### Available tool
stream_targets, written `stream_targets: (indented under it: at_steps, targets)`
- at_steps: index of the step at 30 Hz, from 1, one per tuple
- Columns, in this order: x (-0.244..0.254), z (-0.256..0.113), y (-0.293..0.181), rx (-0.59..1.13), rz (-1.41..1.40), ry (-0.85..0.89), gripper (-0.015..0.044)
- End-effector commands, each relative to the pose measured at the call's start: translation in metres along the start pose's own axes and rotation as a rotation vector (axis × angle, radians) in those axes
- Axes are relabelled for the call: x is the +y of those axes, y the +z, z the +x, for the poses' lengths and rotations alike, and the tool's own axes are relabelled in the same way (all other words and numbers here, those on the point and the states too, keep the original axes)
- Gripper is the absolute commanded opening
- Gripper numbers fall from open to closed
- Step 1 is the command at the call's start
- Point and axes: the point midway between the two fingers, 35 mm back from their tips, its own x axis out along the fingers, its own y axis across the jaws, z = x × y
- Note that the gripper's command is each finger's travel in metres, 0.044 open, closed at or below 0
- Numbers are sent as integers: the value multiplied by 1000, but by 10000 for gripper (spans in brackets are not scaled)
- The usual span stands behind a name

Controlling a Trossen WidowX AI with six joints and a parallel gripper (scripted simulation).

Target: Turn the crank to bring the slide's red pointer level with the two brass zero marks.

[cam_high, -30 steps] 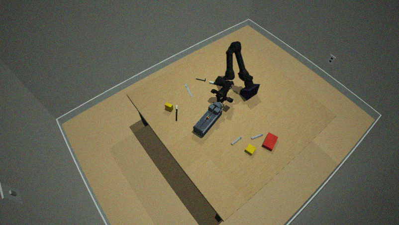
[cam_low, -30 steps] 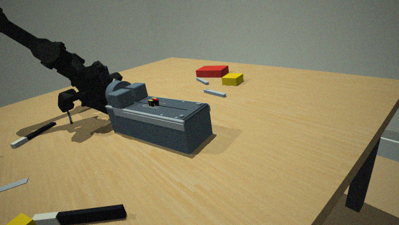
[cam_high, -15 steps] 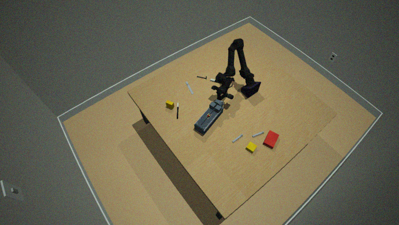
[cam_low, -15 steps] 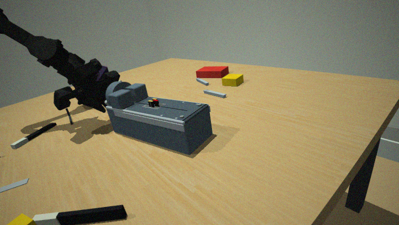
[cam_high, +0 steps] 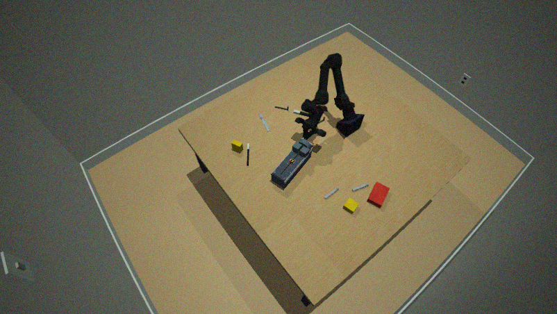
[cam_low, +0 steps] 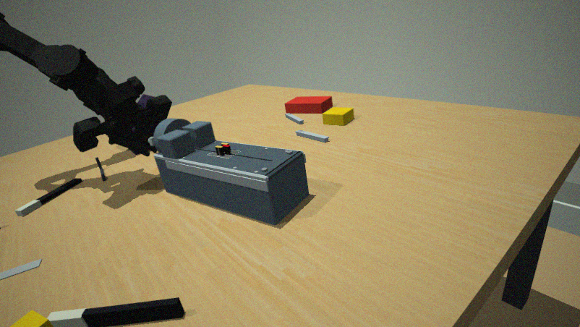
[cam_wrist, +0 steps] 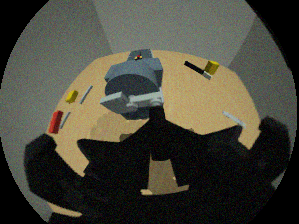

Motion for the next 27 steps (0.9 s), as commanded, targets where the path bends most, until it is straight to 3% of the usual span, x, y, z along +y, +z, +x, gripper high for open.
stream_targets:
  at_steps: [1, 27]
  targets:
    - [1, -7, 7, -13, 2, -2, 0]
    - [27, -20, 19, -14, 3, 1, 0]
